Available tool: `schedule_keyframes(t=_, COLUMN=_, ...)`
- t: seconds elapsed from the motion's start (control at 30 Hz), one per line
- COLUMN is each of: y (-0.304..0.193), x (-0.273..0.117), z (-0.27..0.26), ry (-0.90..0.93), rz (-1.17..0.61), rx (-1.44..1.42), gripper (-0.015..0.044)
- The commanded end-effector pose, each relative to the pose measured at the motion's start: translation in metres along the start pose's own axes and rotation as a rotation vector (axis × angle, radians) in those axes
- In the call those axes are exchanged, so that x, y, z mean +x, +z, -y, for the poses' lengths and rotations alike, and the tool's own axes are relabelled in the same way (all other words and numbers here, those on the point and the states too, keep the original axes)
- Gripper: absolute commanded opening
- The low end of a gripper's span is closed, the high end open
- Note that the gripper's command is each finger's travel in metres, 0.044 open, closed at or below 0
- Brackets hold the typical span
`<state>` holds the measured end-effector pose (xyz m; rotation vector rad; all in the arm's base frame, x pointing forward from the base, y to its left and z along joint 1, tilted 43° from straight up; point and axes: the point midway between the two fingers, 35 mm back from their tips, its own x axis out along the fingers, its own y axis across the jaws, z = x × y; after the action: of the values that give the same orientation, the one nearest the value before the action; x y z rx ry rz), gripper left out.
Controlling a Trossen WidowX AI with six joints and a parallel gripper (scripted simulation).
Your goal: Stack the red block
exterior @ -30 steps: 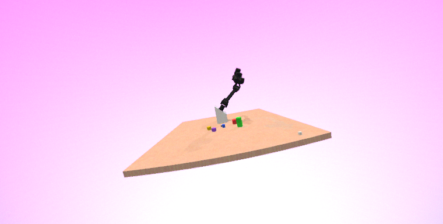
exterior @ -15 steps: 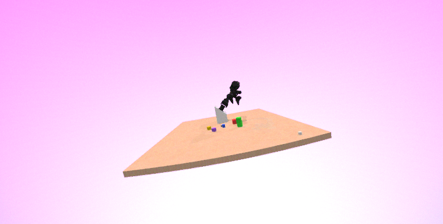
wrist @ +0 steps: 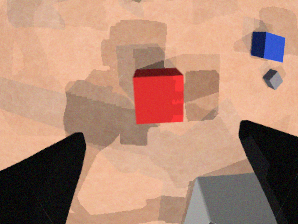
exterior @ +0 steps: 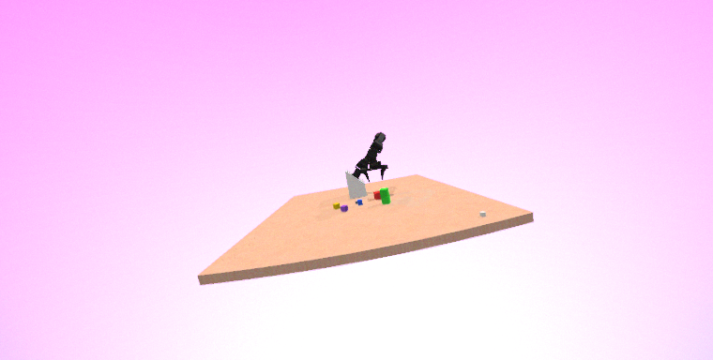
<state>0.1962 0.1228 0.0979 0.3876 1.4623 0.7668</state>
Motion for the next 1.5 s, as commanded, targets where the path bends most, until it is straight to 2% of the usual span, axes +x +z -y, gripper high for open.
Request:
schedule_keyframes(t=0.0, y=-0.007, x=0.002, z=0.005, ry=0.005, rz=-0.015, rx=0.026, gripper=0.044)
schedule_keyframes(t=0.17, y=-0.006, x=0.007, z=0.006, ry=0.003, rz=-0.015, rx=0.026, gripper=0.044)
schedule_keyframes(t=0.5, y=-0.007, x=0.062, z=0.003, ry=0.008, rz=-0.014, rx=0.026, gripper=0.044)
schedule_keyframes(t=1.47, y=-0.007, x=0.101, z=0.002, ry=0.008, rz=-0.015, rx=0.026, gripper=0.044)
